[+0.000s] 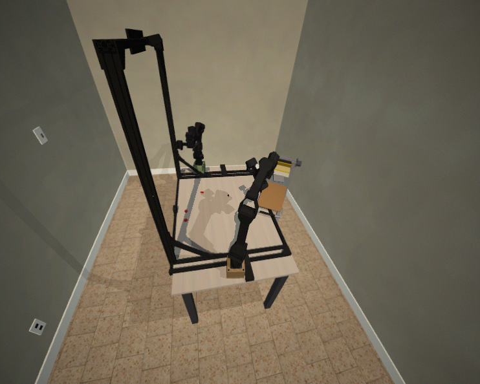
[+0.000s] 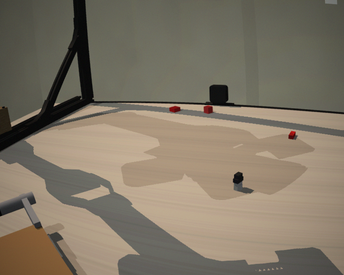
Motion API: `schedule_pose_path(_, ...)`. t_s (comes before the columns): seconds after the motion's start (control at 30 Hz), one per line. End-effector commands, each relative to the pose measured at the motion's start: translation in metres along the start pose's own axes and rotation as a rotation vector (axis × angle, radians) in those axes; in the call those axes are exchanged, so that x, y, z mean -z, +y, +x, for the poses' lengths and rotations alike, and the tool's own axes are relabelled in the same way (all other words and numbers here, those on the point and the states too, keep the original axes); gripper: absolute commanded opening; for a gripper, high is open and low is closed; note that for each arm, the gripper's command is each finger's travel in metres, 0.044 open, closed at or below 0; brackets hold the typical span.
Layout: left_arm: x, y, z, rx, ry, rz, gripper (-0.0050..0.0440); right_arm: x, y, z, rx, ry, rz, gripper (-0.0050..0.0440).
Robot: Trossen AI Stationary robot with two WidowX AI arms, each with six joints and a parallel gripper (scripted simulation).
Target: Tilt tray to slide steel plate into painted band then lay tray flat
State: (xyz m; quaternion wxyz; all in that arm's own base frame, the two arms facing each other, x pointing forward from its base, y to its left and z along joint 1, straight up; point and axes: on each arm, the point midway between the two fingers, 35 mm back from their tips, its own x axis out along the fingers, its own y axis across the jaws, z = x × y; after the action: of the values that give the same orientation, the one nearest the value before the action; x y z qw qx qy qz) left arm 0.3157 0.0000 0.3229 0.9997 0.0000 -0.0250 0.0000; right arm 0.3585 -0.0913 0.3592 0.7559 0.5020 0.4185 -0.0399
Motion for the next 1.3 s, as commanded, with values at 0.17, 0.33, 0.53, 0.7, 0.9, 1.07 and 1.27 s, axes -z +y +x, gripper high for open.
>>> schedule_pose_path(0.17, 0.0, 0.0, 0.0, 0.0, 0.0, 0.0, 0.04, 0.0, 0.0, 0.0, 0.0, 0.0, 0.0, 0.04)
schedule_pose_path(0.33, 0.0, 0.0, 0.0, 0.0, 0.0, 0.0, 0.04, 0.0, 0.0, 0.0, 0.0, 0.0, 0.0, 0.04)
schedule_pose_path(0.53, 0.0, 0.0, 0.0, 0.0, 0.0, 0.0, 0.04, 0.0, 0.0, 0.0, 0.0, 0.0, 0.0, 0.04)
schedule_pose_path(0.7, -0.014, -0.004, -0.012, 0.0, 0.004, -0.001, 0.044, -0.03, -0.033, 0.019, 0.084, -0.09, 0.174, 0.044)
schedule_pose_path(0.9, -0.031, -0.007, -0.029, 0.0, 0.008, -0.002, 0.044, -0.061, -0.076, 0.039, 0.166, -0.216, 0.383, 0.044)
schedule_pose_path(1.07, -0.041, -0.009, -0.041, 0.0, 0.011, -0.003, 0.044, -0.079, -0.106, 0.05, 0.209, -0.31, 0.523, 0.044)
schedule_pose_path(1.27, -0.052, -0.01, -0.058, 0.0, 0.015, -0.003, 0.044, -0.097, -0.145, 0.06, 0.247, -0.437, 0.695, 0.044)
